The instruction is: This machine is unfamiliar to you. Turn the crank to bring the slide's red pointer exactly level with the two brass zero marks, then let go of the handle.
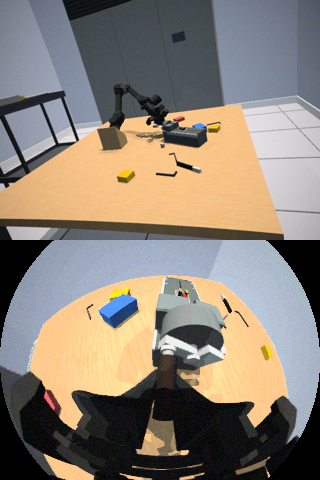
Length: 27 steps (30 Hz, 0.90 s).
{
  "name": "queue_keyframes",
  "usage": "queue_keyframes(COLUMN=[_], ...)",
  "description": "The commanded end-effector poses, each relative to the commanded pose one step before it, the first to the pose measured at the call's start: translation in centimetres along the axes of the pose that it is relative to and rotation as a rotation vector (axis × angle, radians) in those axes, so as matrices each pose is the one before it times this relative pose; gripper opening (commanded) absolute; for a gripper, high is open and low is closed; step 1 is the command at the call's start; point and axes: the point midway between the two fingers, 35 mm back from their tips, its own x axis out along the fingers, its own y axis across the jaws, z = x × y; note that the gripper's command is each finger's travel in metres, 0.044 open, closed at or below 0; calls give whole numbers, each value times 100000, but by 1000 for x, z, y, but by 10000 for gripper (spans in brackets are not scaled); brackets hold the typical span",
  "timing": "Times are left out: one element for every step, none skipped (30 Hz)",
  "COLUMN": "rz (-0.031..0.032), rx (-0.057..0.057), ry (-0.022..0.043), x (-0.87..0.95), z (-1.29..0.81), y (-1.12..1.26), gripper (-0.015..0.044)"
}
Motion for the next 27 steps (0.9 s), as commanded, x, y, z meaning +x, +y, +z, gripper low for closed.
queue_keyframes(rz=[-104, 0, 0, 0, 0, 0, -1, 0, 0, 0, 0, 0, 0, 0, 0, 0, 70, 0, 0, 0, 0, 0, 0, 0, 0, 0, 0], rx=[-115, 0, 0, 0, 0, 0, 0, 0, 0, 0, 0, 0, 0, 0, 0, 0, 208, 0, 0, 0, 0, 0, 0, 0, 0, 0, 0], ry=[-433, 0, 0, 0, 0, 0, 0, 0, 0, 0, 0, 0, 0, 0, 0, 0, 331, 0, 0, 0, 0, 0, 0, 0, 0, 0, 0], x=[-118, 0, 0, 0, 0, 0, 0, 0, 0, 0, 0, 0, 0, 0, 0, 0, 84, 0, 0, 0, 0, 0, 0, 0, 0, 0, 0], z=[101, 0, 0, 0, 0, 0, 4, 0, 0, 0, 0, 0, 0, 0, 0, 0, -71, 0, 0, 0, 0, 0, 0, 0, 0, 0, 0], y=[-60, 0, 0, 0, 0, 0, -10, 0, 0, 0, 0, 0, 0, 0, 0, 0, 44, 0, 0, 0, 0, 0, 0, 0, 0, 0, 0], gripper=[0, 0, 0, 0, 0, 0, 0, 0, 0, 0, 0, 0, 0, 0, 0, 0, 0, 0, 0, 0, 0, 0, 0, 0, 0, 26, 53])
